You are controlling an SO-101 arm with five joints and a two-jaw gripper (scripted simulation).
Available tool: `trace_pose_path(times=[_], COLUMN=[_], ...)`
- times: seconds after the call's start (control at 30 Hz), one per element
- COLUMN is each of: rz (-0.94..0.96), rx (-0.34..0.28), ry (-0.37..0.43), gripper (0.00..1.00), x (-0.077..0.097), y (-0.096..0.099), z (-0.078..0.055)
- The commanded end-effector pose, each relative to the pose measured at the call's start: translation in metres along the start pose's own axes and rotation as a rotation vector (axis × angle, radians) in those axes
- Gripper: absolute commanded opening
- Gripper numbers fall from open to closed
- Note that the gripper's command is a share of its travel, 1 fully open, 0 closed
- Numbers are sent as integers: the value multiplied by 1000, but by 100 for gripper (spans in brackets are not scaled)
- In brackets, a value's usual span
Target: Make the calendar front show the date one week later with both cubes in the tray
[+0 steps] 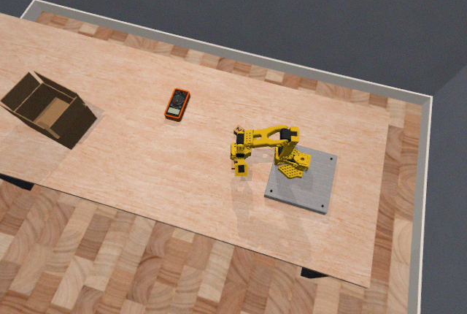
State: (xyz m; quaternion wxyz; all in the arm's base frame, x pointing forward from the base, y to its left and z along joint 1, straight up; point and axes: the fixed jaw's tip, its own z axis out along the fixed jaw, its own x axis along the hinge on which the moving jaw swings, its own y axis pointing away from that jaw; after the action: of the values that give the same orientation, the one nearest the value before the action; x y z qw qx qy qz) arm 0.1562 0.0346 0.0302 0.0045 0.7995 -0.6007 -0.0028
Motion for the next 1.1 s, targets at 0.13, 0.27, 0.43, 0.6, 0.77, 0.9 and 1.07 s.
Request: trace_pose_path(times=[0.13, 0.27, 0.43, 0.6, 0.77, 0.9, 1.07], rz=[5, 5, 5, 5, 5, 5, 5], rx=[-13, -13, -13, -13, -7, -7, -7], ry=[-3, -3, -3, -3, -2, -2, -2], gripper=[0, 0, 0, 0, 0, 0, 0], x=[3, 3, 3, 3, 3, 3, 3], y=[0, 0, 0, 0, -2, -2, -2], z=[0, 0, 0, 0, -3, -3, -3])
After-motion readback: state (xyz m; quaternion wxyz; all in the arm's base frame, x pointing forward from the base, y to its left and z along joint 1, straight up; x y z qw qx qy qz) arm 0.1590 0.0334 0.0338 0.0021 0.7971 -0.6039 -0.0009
